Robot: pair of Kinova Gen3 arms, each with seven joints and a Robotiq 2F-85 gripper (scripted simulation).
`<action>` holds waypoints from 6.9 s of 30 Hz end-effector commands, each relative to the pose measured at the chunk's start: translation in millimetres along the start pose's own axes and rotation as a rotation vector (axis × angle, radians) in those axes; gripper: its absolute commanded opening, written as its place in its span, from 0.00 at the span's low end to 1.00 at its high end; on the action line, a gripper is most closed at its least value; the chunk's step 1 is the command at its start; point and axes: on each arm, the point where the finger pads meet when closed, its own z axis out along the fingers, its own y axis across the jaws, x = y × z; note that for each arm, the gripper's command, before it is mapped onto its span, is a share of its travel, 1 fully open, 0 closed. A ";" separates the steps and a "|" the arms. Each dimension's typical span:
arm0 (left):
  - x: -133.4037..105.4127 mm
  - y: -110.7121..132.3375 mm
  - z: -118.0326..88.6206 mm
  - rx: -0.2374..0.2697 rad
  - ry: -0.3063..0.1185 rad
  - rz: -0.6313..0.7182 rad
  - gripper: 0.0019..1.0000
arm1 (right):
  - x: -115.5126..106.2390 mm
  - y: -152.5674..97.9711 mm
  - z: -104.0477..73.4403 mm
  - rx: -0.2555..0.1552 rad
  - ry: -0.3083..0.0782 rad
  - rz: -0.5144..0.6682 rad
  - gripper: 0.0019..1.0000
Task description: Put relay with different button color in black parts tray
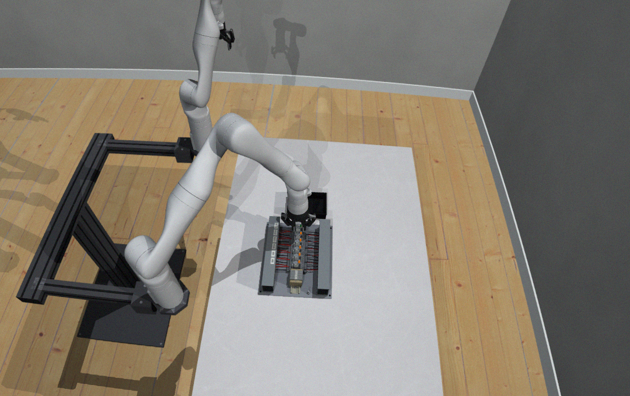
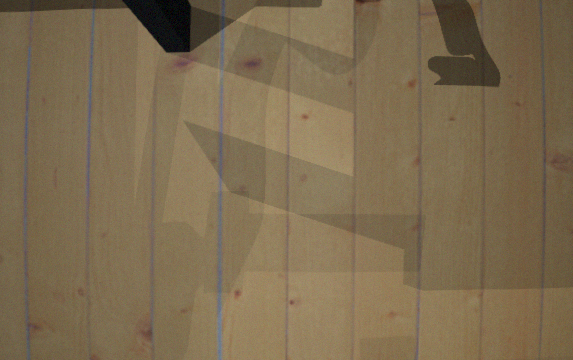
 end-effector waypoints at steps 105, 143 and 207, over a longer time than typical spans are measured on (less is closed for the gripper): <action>-0.3 0.0 -0.6 0.000 -0.002 0.000 1.00 | 0.6 2.1 -1.8 0.048 0.002 0.000 0.35; -0.3 0.0 -0.6 0.000 -0.002 0.000 1.00 | 0.6 3.6 -1.9 0.102 0.002 0.000 0.35; -0.3 0.0 -0.6 0.000 -0.002 0.000 1.00 | 0.6 4.6 -15.7 0.047 0.002 0.000 0.35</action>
